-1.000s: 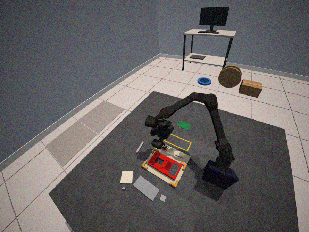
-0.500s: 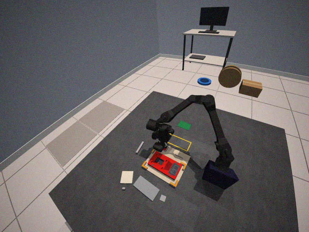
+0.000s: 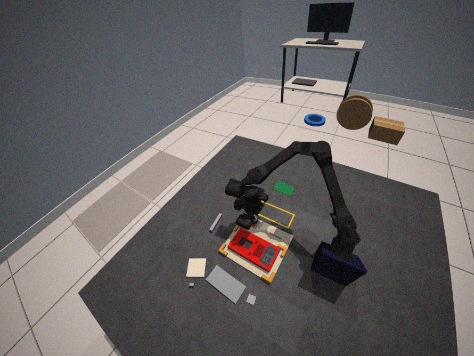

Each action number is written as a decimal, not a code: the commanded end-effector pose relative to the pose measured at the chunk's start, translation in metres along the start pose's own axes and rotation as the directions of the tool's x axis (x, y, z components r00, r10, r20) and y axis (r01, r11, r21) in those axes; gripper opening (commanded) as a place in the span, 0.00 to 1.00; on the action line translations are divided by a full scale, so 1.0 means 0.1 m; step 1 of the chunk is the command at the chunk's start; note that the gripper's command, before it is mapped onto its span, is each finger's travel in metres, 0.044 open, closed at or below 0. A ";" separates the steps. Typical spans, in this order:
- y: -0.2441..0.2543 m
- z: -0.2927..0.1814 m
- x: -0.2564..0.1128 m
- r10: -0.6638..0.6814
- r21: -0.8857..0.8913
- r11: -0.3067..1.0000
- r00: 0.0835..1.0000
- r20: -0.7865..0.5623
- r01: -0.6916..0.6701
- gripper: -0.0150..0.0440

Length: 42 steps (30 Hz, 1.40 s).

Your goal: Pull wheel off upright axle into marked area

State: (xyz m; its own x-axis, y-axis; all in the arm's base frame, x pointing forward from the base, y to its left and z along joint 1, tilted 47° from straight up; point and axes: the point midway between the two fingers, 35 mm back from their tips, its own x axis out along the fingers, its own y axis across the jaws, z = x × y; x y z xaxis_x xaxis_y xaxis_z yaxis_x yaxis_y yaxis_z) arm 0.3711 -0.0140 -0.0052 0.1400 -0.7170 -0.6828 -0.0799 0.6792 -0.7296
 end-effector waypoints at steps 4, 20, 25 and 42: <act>-0.01 0.01 -0.04 -0.001 0.006 1.000 1.000 0.006 0.001 0.25; 0.00 0.02 -0.10 -0.001 0.004 1.000 1.000 0.007 0.001 0.25; 0.00 0.02 -0.11 -0.001 0.003 1.000 1.000 0.007 0.001 0.25; 0.00 0.02 -0.17 -0.002 0.001 1.000 1.000 0.008 0.002 0.25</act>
State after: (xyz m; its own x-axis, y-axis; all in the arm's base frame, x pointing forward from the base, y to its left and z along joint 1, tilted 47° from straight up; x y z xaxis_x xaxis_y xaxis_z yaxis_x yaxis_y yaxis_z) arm 0.3716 -0.0118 -0.0008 0.1325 -0.7183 -0.6830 -0.0649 0.6813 -0.7291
